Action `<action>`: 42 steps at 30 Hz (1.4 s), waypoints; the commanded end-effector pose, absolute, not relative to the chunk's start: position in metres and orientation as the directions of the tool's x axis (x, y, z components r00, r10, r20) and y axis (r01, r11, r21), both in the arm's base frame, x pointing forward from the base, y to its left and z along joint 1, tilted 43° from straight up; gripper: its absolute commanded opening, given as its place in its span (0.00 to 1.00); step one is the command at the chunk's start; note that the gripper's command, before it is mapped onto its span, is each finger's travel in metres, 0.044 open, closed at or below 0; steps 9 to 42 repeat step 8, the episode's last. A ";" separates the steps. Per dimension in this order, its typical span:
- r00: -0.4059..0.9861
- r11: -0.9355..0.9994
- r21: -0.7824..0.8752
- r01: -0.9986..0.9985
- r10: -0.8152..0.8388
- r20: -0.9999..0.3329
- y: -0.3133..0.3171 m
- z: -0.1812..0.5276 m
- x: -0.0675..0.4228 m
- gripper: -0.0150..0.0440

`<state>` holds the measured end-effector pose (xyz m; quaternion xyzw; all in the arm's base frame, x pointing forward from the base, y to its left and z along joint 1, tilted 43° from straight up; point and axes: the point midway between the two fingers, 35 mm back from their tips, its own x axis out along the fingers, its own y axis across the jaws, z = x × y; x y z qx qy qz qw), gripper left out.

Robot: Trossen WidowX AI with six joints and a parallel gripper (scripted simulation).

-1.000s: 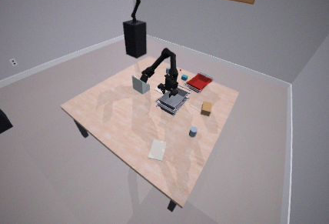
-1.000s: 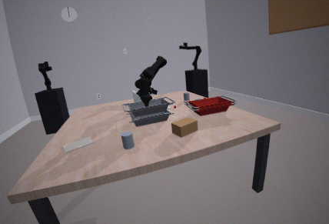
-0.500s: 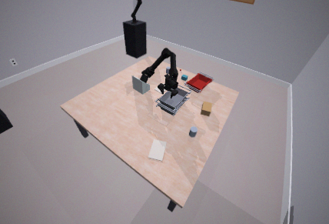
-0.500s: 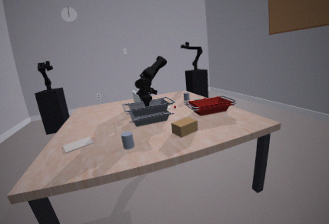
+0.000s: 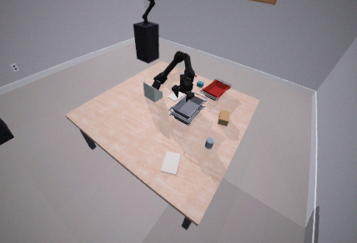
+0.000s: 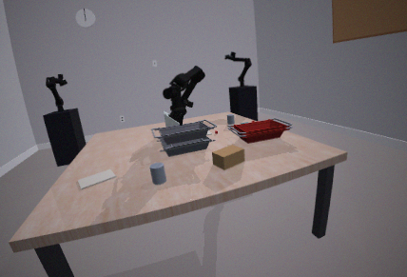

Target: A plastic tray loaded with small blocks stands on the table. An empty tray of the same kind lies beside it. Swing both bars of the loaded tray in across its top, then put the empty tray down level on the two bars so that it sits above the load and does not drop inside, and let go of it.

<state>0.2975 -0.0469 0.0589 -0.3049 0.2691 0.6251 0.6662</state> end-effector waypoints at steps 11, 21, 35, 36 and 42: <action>0.075 0.029 -0.074 -0.997 0.666 -0.742 -0.081 0.100 0.290 1.00; 0.075 0.029 -0.074 -0.997 0.666 -0.742 -0.081 0.100 0.290 1.00; 0.075 0.029 -0.074 -0.997 0.666 -0.742 -0.081 0.100 0.290 1.00; 0.075 0.029 -0.074 -0.997 0.666 -0.742 -0.081 0.100 0.290 1.00; 0.075 0.029 -0.074 -0.997 0.666 -0.742 -0.081 0.100 0.290 1.00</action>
